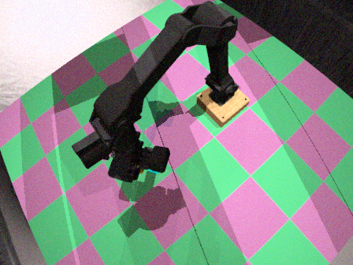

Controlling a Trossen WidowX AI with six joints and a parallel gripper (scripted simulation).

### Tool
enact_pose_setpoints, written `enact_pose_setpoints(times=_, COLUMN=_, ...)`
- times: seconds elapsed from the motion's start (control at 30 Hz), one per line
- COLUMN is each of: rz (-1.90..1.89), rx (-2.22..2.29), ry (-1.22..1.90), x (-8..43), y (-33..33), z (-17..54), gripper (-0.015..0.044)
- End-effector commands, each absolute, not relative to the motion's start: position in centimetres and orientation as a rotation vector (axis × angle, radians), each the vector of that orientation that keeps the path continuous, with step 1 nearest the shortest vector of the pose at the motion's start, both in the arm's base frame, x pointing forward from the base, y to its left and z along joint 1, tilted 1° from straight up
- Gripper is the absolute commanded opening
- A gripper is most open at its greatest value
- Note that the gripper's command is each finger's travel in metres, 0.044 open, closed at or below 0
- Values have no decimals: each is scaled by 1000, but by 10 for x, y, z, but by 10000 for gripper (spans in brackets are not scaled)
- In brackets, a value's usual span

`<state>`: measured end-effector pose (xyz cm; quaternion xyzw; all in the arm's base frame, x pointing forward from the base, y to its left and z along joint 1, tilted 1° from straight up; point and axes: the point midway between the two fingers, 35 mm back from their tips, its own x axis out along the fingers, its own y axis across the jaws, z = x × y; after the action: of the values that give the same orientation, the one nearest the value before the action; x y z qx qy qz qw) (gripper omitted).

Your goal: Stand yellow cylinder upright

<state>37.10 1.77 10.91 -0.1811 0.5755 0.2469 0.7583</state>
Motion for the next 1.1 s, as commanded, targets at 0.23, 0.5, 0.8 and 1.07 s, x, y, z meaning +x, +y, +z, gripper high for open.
enact_pose_setpoints(times=0.23, rz=534, rx=-337, ry=1190, x=378, y=17, z=103, gripper=105)
enact_pose_setpoints(times=0.5, rz=531, rx=-301, ry=1140, x=384, y=16, z=99, gripper=105)
enact_pose_setpoints(times=0.8, rz=528, rx=-262, ry=1083, x=389, y=15, z=96, gripper=105)
enact_pose_setpoints(times=1.07, rz=527, rx=-230, ry=1033, x=394, y=13, z=93, gripper=105)
